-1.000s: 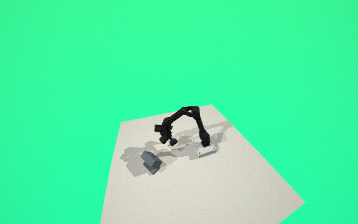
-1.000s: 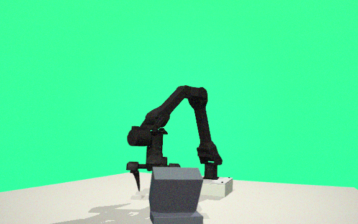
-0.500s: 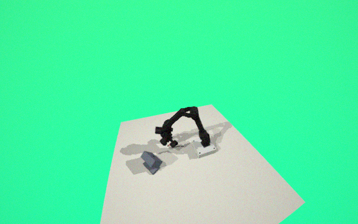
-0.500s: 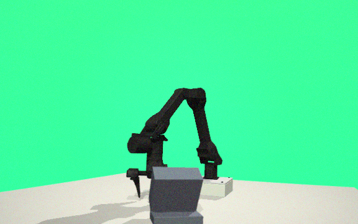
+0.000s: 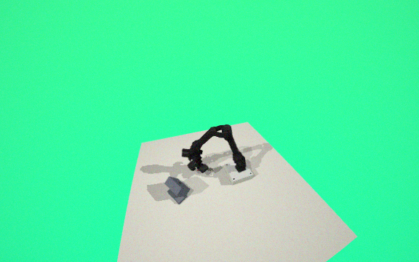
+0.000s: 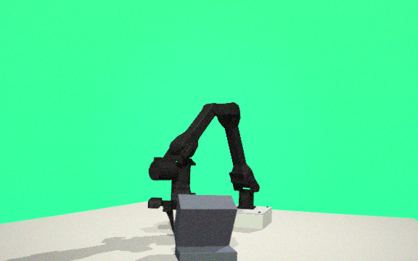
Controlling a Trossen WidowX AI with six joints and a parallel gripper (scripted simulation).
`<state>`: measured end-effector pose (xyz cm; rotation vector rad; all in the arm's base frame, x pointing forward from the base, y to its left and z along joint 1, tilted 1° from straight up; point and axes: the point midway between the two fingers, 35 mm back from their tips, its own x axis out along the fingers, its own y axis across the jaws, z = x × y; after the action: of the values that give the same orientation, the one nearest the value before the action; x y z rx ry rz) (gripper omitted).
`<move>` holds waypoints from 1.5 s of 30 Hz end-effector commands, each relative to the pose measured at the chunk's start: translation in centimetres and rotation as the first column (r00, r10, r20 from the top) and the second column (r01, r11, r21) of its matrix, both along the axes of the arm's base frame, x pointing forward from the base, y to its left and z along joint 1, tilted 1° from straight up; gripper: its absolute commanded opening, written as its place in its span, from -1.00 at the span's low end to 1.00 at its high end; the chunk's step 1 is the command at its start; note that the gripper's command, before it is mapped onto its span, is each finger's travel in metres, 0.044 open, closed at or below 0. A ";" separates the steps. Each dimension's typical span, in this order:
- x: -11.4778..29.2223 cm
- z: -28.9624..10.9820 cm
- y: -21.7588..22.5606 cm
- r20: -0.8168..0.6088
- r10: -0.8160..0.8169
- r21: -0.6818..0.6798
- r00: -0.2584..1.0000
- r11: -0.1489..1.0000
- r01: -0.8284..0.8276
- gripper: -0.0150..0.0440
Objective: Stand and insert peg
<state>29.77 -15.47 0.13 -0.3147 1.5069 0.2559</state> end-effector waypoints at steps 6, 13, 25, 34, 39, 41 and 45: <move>0.1 -0.1 0.1 0.003 -0.006 0.006 1.000 1.000 0.006 -0.14; 0.1 -0.1 0.1 0.003 -0.006 0.006 1.000 1.000 0.006 -0.30; -0.1 0.2 0.0 0.038 0.000 0.015 0.999 1.000 -0.001 -0.33; -0.5 0.8 -0.2 0.119 0.002 0.045 0.993 0.999 -0.008 -0.33; -0.7 1.0 -0.3 0.159 0.002 0.060 0.987 0.998 -0.012 -0.33; -0.8 1.1 -0.3 0.175 0.002 0.066 0.985 0.998 -0.013 -0.33; -1.0 1.3 -0.4 0.206 0.001 0.077 0.979 0.997 -0.017 -0.33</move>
<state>28.88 -15.88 1.25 -0.2760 1.3148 0.2730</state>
